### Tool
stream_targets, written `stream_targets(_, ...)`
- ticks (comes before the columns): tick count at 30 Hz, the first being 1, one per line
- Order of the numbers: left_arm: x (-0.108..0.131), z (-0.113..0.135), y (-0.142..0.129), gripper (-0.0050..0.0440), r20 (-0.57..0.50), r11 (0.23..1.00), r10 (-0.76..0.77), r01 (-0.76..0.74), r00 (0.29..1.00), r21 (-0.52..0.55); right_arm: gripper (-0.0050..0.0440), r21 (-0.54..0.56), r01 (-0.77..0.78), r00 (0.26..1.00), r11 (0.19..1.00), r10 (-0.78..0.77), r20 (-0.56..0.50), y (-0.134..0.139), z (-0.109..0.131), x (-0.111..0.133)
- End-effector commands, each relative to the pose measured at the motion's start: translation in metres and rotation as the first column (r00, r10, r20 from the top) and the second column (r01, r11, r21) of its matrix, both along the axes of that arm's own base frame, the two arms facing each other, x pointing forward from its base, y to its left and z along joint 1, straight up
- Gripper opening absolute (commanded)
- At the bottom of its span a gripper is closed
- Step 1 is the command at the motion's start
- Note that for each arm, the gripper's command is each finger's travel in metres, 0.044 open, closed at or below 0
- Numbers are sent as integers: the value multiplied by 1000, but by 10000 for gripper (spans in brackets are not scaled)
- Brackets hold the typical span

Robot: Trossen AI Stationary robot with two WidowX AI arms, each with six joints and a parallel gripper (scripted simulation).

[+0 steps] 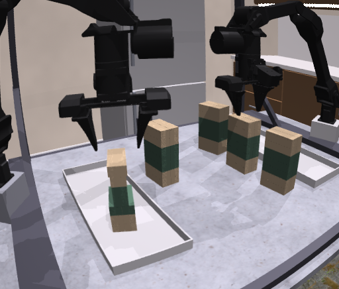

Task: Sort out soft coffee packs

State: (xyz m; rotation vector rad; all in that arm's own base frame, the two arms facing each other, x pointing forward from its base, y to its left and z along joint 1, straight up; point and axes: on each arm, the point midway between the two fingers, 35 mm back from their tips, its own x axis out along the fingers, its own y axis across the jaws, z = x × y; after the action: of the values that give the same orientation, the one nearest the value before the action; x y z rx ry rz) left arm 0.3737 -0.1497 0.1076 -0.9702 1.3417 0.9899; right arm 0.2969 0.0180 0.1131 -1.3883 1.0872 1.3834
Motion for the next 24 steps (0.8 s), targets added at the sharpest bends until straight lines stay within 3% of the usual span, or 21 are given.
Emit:
stream_targets(1,-26,14,8,354,34,1000,-4,5,999,-18,358,5,-2,1000,1000,2,20,1,6,2)
stream_targets(7,-73,13,24,354,32,1000,-4,5,999,-17,358,5,-2,1000,1000,2,20,1,6,2)
stream_targets(9,-73,13,24,354,32,1000,-4,5,999,-17,358,5,-2,1000,1000,2,20,1,6,2)
stream_targets(16,-128,12,43,354,28,1000,-4,5,1000,-16,358,5,-2,1000,1000,2,20,1,6,2)
stream_targets(24,-132,12,44,354,28,1000,-4,5,1000,-16,358,5,-2,1000,1000,2,20,1,6,2)
